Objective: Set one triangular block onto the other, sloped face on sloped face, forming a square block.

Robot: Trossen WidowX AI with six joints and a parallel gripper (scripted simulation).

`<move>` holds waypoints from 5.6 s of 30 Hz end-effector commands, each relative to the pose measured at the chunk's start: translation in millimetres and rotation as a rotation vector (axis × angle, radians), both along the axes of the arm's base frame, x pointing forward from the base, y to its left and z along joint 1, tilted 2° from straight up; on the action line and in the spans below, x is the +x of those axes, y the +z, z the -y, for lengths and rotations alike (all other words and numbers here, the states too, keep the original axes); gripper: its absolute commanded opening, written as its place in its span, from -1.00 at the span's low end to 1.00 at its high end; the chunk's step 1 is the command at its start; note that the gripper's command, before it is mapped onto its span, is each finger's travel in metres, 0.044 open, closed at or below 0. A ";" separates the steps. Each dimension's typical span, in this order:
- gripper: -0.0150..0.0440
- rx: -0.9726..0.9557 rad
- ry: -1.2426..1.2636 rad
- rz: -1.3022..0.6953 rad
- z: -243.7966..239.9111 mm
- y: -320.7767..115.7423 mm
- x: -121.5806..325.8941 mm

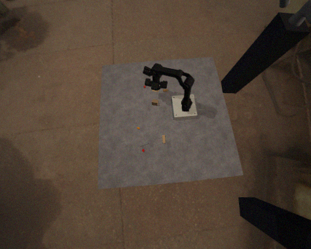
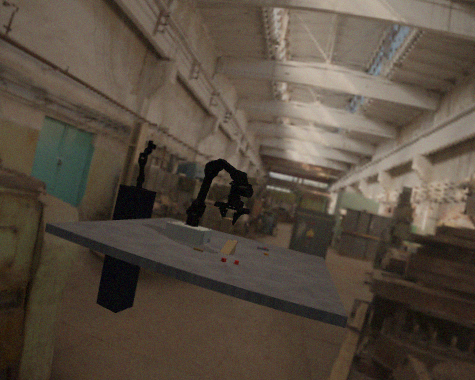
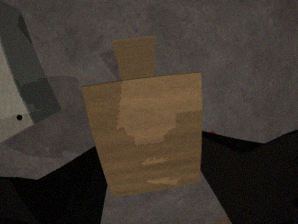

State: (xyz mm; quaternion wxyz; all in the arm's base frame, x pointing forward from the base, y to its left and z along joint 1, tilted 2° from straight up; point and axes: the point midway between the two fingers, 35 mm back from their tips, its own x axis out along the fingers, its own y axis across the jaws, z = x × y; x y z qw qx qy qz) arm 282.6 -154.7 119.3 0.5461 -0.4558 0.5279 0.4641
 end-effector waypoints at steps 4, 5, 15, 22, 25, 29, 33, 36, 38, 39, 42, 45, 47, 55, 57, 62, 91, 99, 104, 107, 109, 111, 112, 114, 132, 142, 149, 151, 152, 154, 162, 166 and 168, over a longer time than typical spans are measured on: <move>-0.49 -0.004 0.010 0.005 -1.5 -11.8 0.9; -0.49 -0.004 0.010 0.005 -3.2 -16.3 1.6; -0.49 -0.002 0.010 0.005 -22.7 -59.8 4.2; -0.49 -0.002 0.010 0.005 -28.9 -72.6 3.9; -0.49 -0.001 0.010 0.005 -33.3 -83.0 5.2; -0.49 -0.001 0.010 0.005 -39.5 -96.9 6.6; -0.49 -0.001 0.010 0.005 -39.1 -97.6 7.4; -0.49 -0.009 0.009 0.009 -38.6 -96.5 8.0; -0.49 -0.009 0.008 0.007 -38.7 -97.0 7.7; -0.49 -0.008 0.008 0.007 -38.8 -97.1 7.7; -0.49 -0.009 0.008 0.007 -38.7 -96.9 7.8; -0.49 -0.009 0.008 0.007 -38.7 -96.9 7.8; -0.49 -0.010 0.006 0.007 -38.6 -97.2 7.8; -0.49 -0.011 0.005 0.007 -38.4 -97.4 8.0; -0.49 -0.011 0.005 0.007 -38.6 -97.9 8.0; -0.49 -0.011 0.005 0.007 -39.7 -100.5 8.3; -0.49 -0.011 0.004 0.007 -47.6 -118.1 10.3; -0.49 -0.011 0.004 0.007 -48.1 -119.0 10.5; -0.49 -0.011 0.004 0.007 -48.1 -119.0 10.5; -0.49 -0.011 0.004 0.007 -48.2 -119.2 10.5; -0.49 -0.011 0.004 0.007 -48.3 -119.5 10.5; -0.49 -0.011 0.004 0.007 -48.4 -119.7 10.6; -0.49 -0.011 0.003 0.007 -48.5 -119.9 10.6; -0.49 -0.011 0.003 0.007 -48.6 -120.2 10.6; -0.14 -0.008 0.007 0.007 -49.3 -120.2 10.2; 0.75 -0.008 0.007 0.007 -49.3 -120.2 10.2; 1.00 -0.008 0.007 0.007 -49.3 -120.2 10.2; 1.00 -0.008 0.007 0.007 -49.3 -120.2 10.2; 1.00 -0.008 0.007 0.007 -49.3 -120.2 10.2; 1.00 -0.008 0.007 0.007 -49.0 -117.3 10.7; 1.00 -0.008 0.007 0.007 -47.1 -12.6 9.0; 1.00 -0.008 0.007 0.007 -47.2 -10.0 8.4; 1.00 -0.015 0.003 0.026 -45.7 -15.2 13.5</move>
